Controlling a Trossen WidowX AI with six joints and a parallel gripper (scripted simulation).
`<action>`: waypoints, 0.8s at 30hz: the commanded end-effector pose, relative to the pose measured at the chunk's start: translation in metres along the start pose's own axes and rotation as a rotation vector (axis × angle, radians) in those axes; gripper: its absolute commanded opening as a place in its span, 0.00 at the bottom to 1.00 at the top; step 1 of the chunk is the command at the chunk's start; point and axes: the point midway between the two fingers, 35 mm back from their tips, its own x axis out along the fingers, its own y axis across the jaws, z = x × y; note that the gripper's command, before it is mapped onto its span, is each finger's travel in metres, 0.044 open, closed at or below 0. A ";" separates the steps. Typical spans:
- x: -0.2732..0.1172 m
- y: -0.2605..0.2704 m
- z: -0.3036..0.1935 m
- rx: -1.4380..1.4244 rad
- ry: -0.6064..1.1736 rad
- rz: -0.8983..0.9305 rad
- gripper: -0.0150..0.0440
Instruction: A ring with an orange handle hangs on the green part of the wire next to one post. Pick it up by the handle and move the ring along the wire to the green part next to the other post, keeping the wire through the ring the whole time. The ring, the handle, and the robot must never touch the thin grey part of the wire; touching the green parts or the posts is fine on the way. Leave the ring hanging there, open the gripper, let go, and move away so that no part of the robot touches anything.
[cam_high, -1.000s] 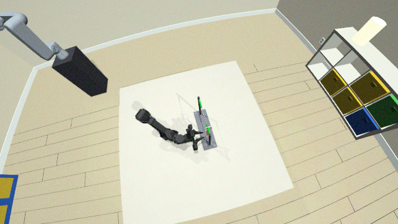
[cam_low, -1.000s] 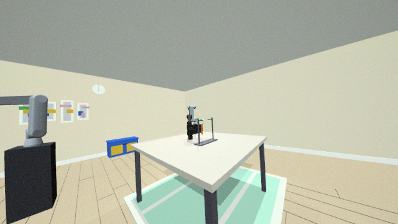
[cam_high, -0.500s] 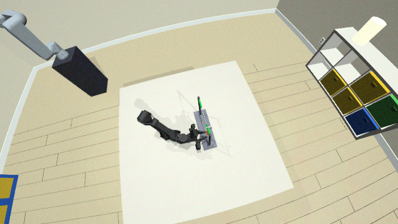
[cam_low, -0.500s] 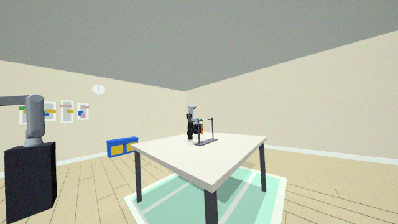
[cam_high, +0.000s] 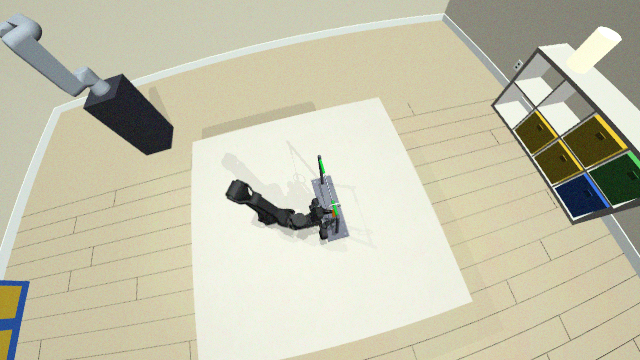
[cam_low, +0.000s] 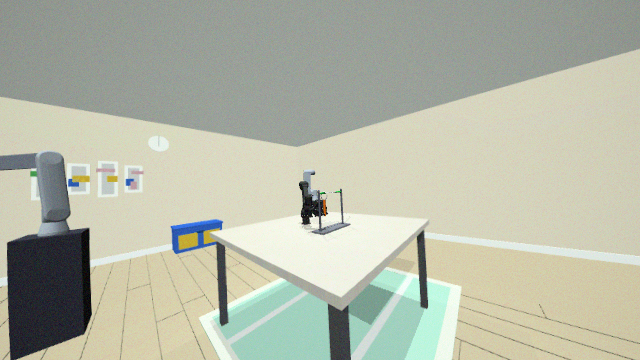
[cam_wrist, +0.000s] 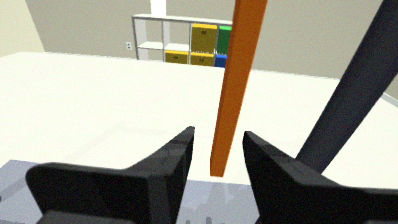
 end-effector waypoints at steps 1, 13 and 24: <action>0.007 -0.001 0.001 0.004 -0.003 -0.003 0.53; 0.024 0.002 -0.001 0.006 -0.006 -0.003 0.53; 0.024 0.002 -0.001 0.006 -0.006 -0.003 0.53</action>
